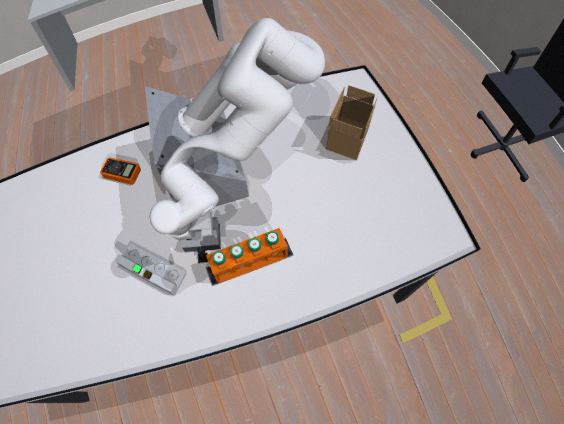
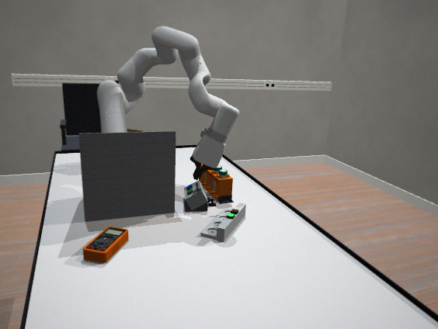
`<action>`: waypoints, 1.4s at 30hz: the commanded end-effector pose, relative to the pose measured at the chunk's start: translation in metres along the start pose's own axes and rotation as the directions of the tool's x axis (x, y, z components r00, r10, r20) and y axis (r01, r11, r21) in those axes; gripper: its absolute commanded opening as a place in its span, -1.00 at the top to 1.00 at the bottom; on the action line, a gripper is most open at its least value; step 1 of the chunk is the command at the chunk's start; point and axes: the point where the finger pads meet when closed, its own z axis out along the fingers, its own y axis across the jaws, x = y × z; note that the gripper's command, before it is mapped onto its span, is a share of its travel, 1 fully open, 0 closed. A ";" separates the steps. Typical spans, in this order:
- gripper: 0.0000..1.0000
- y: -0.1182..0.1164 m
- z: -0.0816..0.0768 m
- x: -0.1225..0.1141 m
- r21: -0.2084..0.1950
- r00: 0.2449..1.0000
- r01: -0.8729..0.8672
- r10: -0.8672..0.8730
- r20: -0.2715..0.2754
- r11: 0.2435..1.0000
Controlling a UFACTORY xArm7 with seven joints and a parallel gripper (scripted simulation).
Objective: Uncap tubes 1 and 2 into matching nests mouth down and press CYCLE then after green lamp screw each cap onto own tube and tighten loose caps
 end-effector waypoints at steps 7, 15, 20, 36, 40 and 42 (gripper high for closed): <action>1.00 -0.013 0.020 -0.016 0.000 1.000 -0.003 0.003 0.000 1.000; 1.00 -0.005 0.037 -0.016 0.000 1.000 -0.003 0.003 0.000 1.000; 1.00 -0.005 0.037 -0.016 0.000 1.000 -0.003 0.003 0.000 1.000; 1.00 -0.004 0.040 -0.016 0.000 1.000 -0.003 0.003 0.000 1.000; 1.00 -0.004 0.041 -0.016 0.000 1.000 -0.003 0.003 0.000 1.000; 1.00 -0.003 0.041 -0.016 0.000 1.000 -0.003 0.003 0.000 1.000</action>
